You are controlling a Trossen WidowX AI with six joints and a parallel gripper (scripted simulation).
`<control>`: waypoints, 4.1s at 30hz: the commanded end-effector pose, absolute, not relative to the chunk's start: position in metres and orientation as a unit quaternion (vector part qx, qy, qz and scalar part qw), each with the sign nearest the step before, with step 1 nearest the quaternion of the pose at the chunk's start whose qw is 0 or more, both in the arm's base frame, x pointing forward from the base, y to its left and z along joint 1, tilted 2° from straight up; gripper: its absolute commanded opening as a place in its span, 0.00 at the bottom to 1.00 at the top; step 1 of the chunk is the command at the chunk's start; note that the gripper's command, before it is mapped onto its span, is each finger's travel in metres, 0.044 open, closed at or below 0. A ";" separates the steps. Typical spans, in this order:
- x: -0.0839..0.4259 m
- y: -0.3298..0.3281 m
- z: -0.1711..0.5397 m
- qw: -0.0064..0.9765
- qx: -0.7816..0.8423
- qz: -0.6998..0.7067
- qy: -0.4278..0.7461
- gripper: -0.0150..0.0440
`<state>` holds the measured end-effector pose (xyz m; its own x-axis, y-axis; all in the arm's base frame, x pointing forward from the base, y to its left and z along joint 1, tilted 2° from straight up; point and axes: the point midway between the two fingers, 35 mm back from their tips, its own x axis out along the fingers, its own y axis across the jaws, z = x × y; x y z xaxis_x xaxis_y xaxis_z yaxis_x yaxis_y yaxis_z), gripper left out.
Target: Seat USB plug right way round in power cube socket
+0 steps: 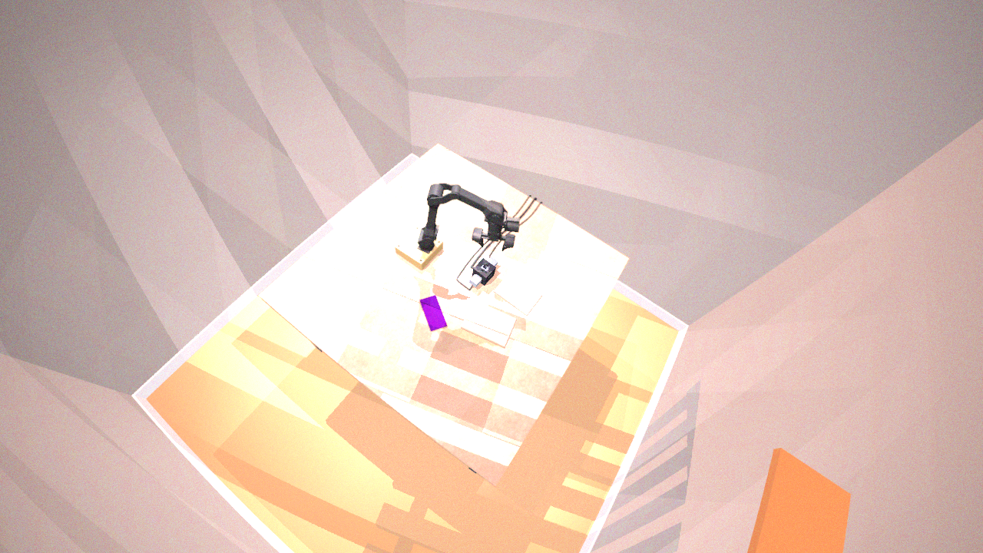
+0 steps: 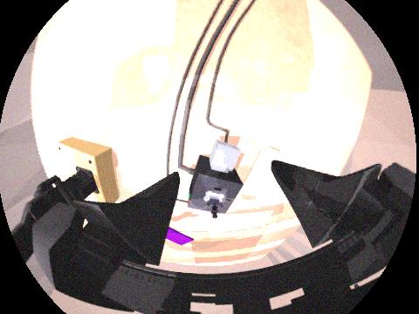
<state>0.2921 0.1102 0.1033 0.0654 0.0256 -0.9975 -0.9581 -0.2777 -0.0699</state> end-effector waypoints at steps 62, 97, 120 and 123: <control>0.302 0.021 0.082 0.529 -0.465 0.476 0.527 0.82; 0.302 0.021 0.084 0.529 -0.464 0.476 0.527 0.25; 0.303 0.021 0.100 0.529 -0.464 0.476 0.527 0.25; 0.303 0.021 0.102 0.529 -0.464 0.476 0.527 0.25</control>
<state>0.3017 0.0209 0.0977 -0.0154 0.0129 -0.9998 -0.9931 0.1162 0.0168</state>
